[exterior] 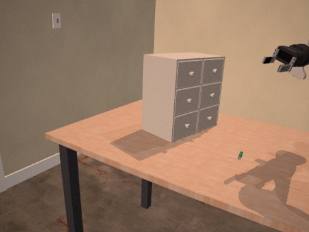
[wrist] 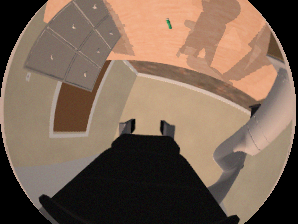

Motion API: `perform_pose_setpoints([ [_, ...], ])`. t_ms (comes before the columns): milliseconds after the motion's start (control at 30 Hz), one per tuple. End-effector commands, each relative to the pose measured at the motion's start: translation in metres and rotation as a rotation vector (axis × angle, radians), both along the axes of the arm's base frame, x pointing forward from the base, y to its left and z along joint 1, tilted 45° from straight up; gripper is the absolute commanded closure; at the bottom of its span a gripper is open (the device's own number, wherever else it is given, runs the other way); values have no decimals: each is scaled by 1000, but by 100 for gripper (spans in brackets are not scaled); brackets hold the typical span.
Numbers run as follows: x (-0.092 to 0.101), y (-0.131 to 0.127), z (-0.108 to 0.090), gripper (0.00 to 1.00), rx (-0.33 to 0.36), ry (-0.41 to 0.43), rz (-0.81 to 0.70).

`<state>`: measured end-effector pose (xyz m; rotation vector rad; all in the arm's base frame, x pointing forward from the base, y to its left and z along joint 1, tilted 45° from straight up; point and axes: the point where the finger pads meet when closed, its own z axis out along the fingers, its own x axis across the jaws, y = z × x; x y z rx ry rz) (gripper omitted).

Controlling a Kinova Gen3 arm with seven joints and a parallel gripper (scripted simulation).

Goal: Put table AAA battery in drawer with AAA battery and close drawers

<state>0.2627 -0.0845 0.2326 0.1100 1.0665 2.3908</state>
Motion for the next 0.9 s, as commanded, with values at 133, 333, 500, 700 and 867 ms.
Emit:
perform_pose_setpoints([
  [133,0,0,0,0,-1,-1,-1],
  [333,0,0,0,0,-1,-1,-1],
  [500,0,0,0,0,-1,-1,-1],
  [700,0,1,-1,0,-21,4,10],
  [867,-1,8,-8,0,-137,32,69],
])
